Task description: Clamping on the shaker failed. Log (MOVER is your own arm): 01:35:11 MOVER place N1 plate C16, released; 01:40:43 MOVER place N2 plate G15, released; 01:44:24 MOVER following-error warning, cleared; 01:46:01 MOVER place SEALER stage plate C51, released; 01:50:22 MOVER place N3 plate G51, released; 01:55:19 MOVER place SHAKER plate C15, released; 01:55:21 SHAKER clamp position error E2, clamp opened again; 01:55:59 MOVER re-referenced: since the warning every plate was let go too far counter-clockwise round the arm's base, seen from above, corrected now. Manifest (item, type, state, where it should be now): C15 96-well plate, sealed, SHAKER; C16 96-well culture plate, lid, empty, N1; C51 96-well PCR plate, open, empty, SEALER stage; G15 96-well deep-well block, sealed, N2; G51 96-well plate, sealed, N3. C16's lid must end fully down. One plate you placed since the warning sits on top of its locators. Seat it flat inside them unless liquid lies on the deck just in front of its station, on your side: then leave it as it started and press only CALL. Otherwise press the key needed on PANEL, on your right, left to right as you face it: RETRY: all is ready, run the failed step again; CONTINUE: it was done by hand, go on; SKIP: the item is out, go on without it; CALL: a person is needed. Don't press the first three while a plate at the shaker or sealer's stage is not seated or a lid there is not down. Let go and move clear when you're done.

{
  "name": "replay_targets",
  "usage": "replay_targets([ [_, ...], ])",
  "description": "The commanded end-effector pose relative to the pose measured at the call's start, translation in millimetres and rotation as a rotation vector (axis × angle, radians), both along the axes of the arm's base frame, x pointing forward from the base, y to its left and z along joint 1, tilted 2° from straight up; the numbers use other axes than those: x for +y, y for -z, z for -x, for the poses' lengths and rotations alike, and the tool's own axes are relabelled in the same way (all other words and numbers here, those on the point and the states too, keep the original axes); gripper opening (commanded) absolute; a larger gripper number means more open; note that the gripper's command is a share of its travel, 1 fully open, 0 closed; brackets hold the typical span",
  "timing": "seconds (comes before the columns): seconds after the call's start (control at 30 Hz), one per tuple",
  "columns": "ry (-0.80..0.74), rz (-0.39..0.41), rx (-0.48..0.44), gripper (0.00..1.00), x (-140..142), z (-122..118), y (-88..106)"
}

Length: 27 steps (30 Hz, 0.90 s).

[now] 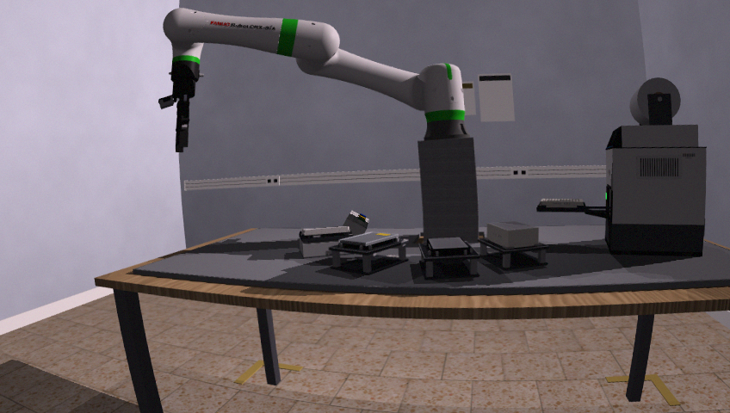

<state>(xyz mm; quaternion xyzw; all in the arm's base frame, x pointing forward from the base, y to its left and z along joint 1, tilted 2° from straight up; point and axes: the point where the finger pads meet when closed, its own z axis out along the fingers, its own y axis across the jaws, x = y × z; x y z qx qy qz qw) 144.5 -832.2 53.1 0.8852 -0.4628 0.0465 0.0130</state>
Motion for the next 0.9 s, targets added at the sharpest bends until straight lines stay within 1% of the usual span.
replay_targets([
  [0.0, 0.0, 0.003, 0.0, 1.0, -0.6, 0.0, -2.3],
  [0.53, 0.0, 0.003, 0.0, 1.0, -0.6, 0.0, -2.3],
  [0.6, 0.013, -0.023, 0.003, 1.0, 5.9, -6.3, 2.2],
  [0.67, 0.013, -0.023, 0.003, 1.0, 12.0, -12.7, 6.5],
  [0.73, 0.026, -0.052, 0.007, 1.0, 18.8, -18.0, 11.5],
  [0.83, 0.026, -0.052, 0.007, 1.0, 27.1, -24.6, 17.5],
  [0.87, 0.035, -0.069, 0.01, 1.0, 30.8, -26.9, 20.0],
])
